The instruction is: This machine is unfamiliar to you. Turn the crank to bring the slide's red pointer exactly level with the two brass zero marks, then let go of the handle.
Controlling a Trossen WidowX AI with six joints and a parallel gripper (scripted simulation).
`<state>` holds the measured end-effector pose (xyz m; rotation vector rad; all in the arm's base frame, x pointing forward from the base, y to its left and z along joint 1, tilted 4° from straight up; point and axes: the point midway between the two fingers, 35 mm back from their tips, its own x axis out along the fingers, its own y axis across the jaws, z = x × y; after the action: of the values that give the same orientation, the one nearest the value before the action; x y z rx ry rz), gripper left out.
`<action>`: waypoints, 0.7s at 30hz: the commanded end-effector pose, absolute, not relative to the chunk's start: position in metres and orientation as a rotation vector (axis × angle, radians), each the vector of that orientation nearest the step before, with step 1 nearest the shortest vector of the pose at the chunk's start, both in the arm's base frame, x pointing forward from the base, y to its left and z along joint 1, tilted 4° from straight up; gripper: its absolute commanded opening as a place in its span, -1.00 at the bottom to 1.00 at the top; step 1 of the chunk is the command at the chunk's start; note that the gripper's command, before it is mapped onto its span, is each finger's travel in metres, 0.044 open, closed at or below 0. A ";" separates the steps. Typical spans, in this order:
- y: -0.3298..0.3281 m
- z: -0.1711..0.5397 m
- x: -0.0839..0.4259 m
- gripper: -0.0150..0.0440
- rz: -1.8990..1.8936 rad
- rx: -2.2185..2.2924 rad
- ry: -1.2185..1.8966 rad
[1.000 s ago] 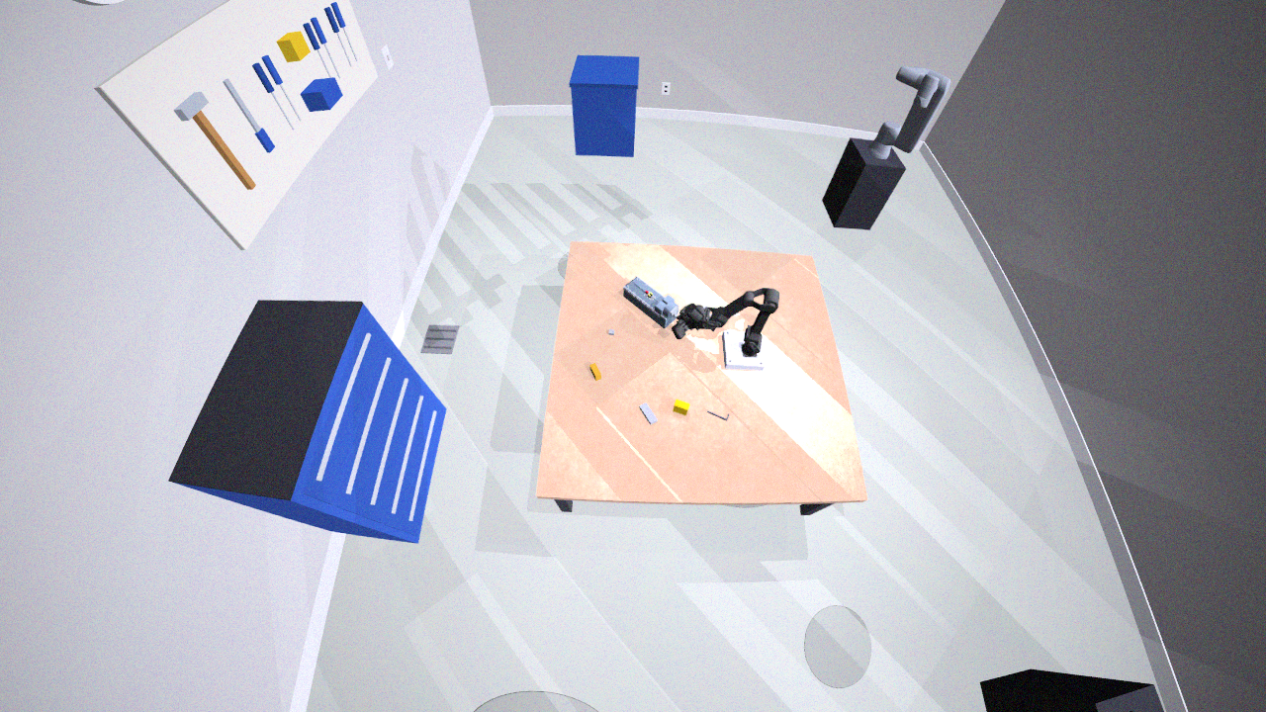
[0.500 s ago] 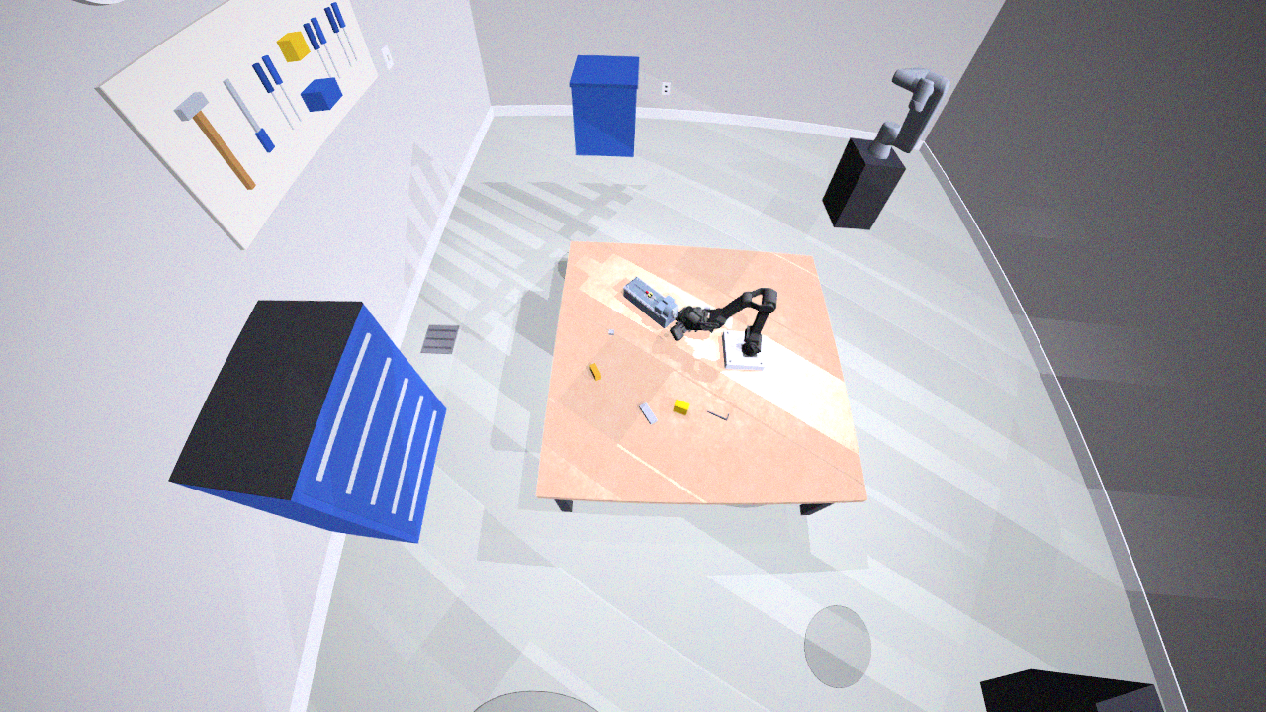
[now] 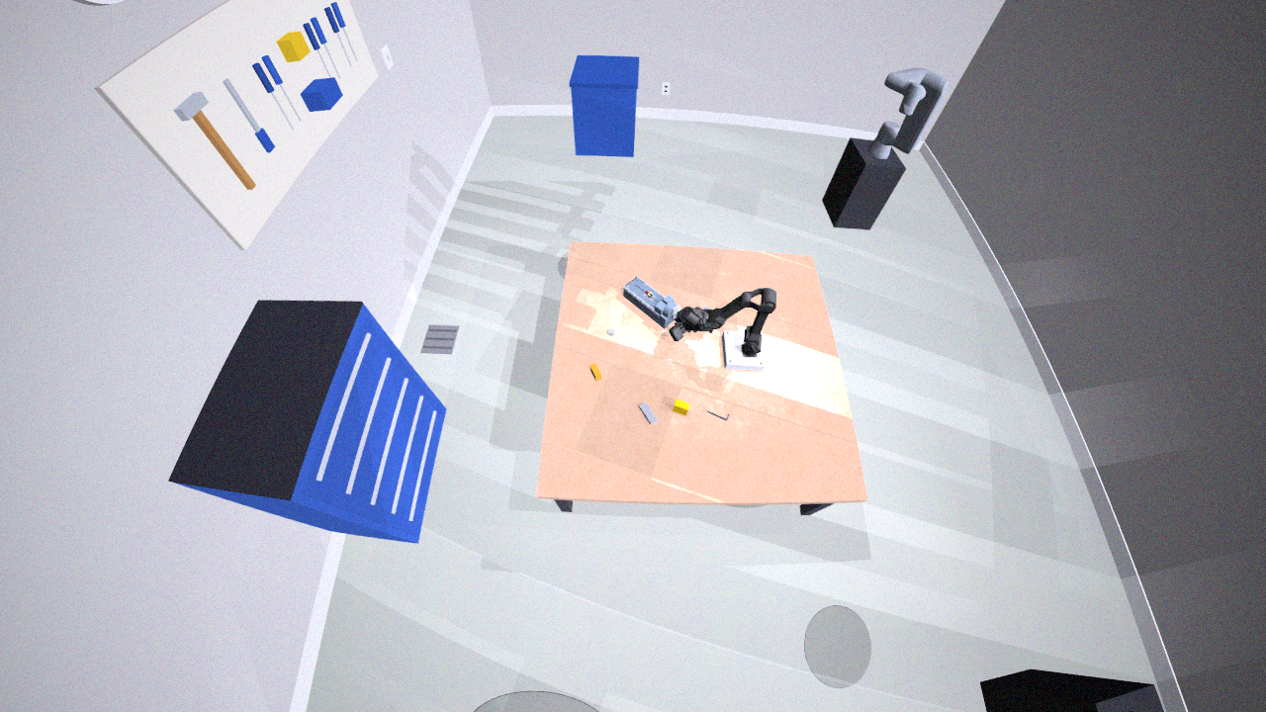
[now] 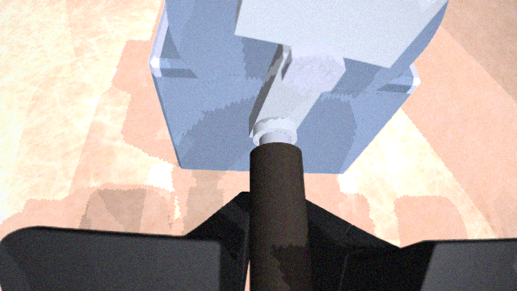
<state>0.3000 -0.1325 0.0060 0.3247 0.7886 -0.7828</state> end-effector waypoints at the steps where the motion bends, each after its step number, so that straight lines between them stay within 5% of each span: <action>1: -0.126 0.008 0.306 -0.49 -0.755 0.332 0.784; 21: -0.124 0.010 0.309 -0.49 -0.754 0.332 0.784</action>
<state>0.3026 -0.1303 0.0073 0.3271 0.7919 -0.7806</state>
